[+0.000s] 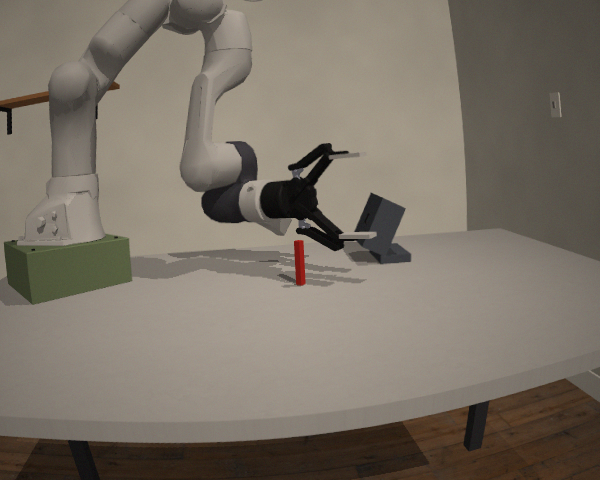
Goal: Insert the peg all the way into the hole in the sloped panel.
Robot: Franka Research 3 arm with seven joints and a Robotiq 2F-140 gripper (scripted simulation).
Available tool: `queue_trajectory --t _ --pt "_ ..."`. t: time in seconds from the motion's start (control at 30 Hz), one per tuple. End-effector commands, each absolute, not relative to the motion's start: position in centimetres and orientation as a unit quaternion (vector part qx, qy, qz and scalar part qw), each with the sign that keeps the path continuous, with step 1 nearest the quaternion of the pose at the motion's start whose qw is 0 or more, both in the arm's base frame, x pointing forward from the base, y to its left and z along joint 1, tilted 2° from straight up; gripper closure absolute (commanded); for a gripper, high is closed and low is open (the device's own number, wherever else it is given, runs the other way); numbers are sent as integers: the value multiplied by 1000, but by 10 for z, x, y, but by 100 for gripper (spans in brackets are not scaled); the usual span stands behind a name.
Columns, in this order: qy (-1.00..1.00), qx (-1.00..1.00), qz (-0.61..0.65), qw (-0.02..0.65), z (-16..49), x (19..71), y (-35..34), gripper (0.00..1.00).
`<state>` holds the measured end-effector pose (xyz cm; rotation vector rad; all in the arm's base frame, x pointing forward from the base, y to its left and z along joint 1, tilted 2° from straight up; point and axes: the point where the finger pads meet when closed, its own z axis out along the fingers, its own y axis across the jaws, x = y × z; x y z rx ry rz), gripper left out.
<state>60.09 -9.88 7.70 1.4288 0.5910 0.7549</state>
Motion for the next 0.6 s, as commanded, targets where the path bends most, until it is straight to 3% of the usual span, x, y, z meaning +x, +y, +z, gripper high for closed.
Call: queue_trajectory --t 0.0,0.57 --pt "260 629 333 652 77 601 -99 0" --pt "256 632 331 653 78 600 -102 0"
